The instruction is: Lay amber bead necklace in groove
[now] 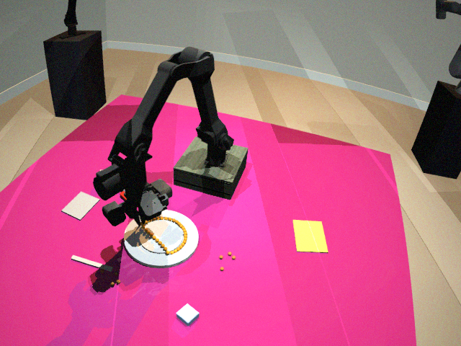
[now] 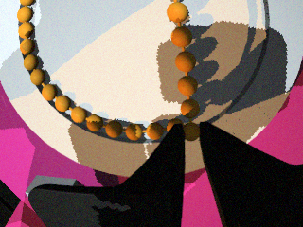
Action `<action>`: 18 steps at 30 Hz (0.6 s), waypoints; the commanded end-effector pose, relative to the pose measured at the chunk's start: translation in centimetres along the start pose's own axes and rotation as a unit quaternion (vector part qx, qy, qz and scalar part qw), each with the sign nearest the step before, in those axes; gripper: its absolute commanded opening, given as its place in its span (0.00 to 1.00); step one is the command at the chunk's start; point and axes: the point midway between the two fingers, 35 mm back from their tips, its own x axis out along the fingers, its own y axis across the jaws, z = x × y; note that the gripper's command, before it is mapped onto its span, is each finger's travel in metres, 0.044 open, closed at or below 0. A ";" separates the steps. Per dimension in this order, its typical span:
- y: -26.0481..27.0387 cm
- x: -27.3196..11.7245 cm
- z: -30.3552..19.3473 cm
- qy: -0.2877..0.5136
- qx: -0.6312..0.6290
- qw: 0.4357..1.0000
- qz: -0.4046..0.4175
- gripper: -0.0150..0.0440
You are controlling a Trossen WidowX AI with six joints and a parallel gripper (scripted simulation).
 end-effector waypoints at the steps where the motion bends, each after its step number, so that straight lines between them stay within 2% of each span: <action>1: -0.2 0.1 0.0 -0.001 -0.003 1.000 -0.001 0.25; 5: -0.2 0.7 0.0 -0.001 -0.003 1.000 -0.001 0.25; 18: -0.2 0.3 0.0 0.000 0.000 1.000 -0.002 0.83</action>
